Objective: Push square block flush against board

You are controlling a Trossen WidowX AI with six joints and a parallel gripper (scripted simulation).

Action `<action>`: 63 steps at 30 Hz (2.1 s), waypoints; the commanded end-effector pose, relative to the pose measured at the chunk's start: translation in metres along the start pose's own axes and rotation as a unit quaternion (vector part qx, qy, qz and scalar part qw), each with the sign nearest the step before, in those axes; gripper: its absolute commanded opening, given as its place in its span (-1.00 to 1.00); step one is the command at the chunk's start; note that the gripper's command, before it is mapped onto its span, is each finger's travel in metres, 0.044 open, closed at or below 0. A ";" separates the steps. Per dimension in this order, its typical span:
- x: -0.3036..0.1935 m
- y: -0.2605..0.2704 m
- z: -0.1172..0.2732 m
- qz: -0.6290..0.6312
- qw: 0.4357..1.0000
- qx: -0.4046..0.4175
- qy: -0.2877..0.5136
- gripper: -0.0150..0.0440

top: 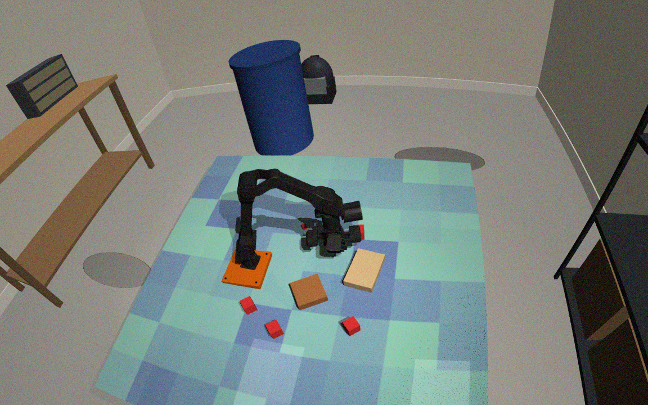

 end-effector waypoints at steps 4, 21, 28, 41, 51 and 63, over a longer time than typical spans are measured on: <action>0.012 -0.001 -0.001 0.002 1.000 0.000 0.000 -0.49; 0.021 -0.001 0.054 0.002 1.000 0.000 -0.001 -0.49; 0.036 -0.008 0.054 0.061 0.998 0.008 -0.001 -0.49; 0.086 -0.048 0.060 0.280 0.960 0.003 -0.007 -0.49; 0.115 -0.083 0.062 0.440 0.898 -0.002 -0.008 -0.49; 0.139 -0.129 0.062 0.614 0.789 -0.008 -0.005 -0.49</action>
Point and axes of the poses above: the point midway between the two fingers, 35 mm back from their tips, its own z axis back along the fingers, its own y axis across the jaws, x = y × z, the point moved 6 cm from there along z, back along the fingers, and after that the axes turned 3 degrees about z, right-handed, at the moved point
